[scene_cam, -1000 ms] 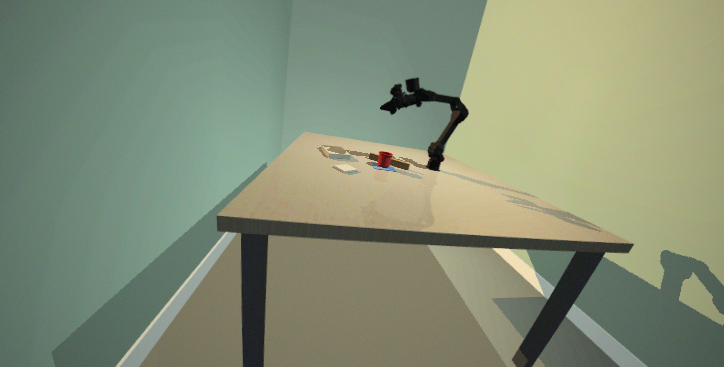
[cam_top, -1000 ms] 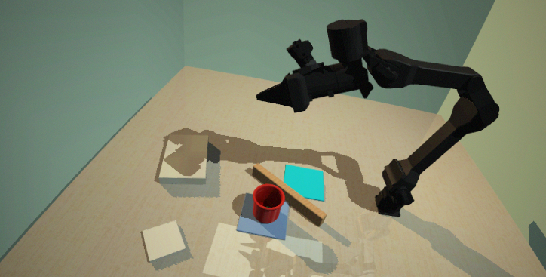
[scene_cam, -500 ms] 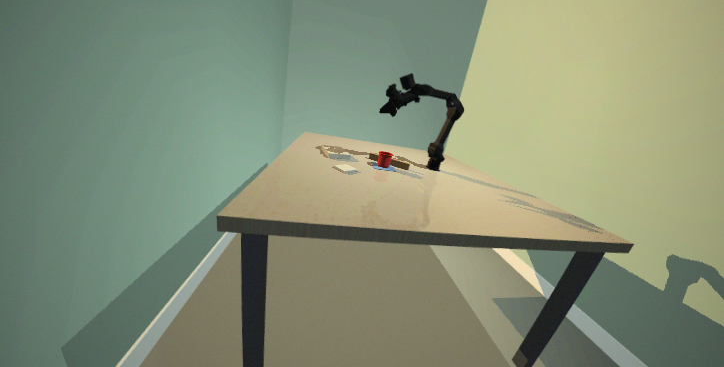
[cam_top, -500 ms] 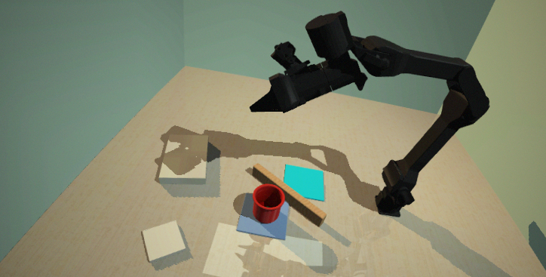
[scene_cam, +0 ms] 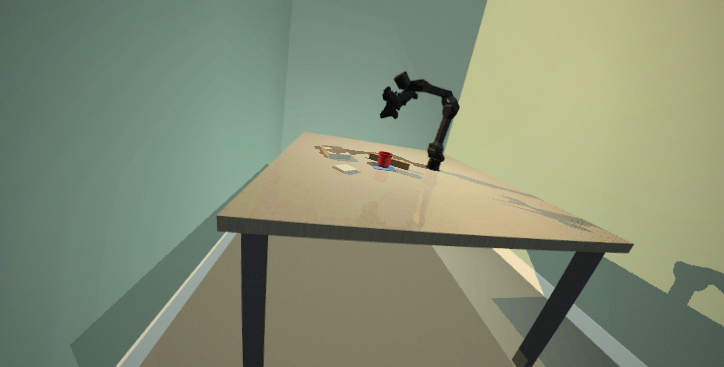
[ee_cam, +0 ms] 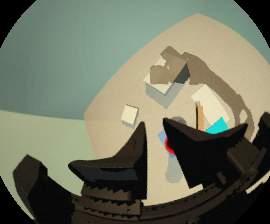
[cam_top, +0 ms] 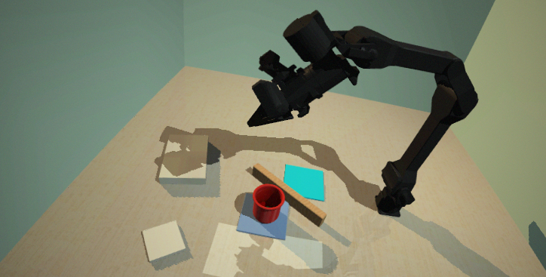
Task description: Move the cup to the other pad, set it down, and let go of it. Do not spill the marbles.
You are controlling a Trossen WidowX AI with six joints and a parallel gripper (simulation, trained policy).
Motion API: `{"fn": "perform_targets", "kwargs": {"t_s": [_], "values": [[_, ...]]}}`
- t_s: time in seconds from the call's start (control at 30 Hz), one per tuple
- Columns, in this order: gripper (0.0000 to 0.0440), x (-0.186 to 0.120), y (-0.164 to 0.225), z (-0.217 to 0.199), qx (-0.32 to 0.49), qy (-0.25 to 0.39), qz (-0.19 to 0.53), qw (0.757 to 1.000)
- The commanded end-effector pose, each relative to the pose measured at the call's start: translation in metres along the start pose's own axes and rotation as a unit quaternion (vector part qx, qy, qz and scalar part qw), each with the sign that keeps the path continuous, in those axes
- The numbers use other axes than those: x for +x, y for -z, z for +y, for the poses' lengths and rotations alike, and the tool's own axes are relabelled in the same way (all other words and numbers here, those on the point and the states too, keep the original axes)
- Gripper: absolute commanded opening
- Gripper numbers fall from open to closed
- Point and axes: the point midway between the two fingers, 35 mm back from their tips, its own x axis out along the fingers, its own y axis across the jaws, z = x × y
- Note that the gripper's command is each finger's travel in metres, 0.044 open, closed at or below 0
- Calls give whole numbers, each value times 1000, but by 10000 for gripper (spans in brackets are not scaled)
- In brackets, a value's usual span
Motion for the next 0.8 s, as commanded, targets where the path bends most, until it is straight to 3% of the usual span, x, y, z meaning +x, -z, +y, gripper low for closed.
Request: {"fn": "perform_targets", "kwargs": {"t_s": [0.0, 0.77], "values": [[107, 5, 6, 2, 16, 13, 22, 1000], [118, 31, 44, -19, 88, 147, 138, 976]]}}
